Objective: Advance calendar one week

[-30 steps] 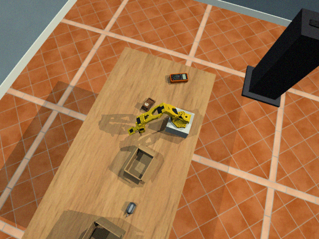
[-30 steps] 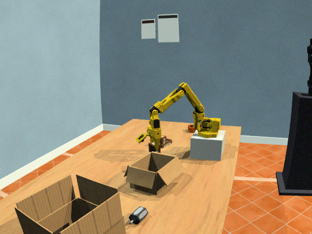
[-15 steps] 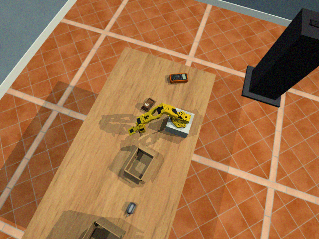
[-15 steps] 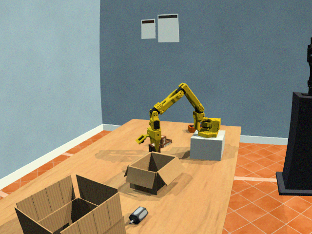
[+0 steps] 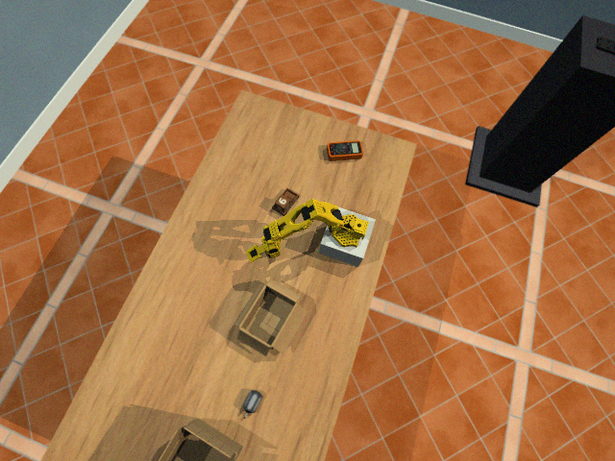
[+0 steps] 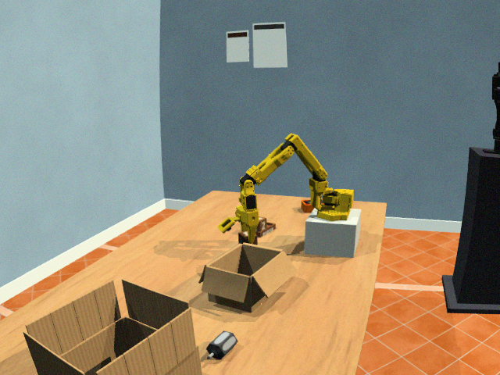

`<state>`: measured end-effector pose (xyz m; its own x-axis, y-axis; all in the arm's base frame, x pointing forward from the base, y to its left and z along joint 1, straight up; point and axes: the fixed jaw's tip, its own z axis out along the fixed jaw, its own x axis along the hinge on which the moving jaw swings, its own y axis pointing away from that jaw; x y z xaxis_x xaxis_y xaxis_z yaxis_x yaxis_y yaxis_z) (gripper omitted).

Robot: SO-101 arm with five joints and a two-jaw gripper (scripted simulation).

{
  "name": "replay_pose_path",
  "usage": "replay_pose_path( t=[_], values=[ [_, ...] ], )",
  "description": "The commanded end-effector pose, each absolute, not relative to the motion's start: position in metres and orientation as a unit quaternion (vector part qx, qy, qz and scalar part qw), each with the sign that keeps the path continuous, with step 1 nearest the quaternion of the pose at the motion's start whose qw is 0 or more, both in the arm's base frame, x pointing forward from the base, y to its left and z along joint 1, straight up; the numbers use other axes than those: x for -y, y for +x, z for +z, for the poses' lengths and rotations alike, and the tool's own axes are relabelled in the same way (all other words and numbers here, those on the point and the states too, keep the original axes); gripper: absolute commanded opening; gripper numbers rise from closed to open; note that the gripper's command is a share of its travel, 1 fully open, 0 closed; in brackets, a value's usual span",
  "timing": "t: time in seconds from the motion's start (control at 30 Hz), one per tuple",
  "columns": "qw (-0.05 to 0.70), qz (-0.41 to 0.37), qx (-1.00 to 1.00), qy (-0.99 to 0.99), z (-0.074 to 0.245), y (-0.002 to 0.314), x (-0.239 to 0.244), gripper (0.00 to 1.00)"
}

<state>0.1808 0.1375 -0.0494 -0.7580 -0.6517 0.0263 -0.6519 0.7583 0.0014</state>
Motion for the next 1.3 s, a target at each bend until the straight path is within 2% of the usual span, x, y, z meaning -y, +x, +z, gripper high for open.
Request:
replay_pose_path(
  t=[0.0, 1.27],
  values=[
    [0.006, 0.002, 0.941, 0.339, -0.052, 0.185, -0.138, 0.00],
    [0.006, 0.002, 0.941, 0.339, -0.065, 0.184, -0.138, 0.00]
  ],
)
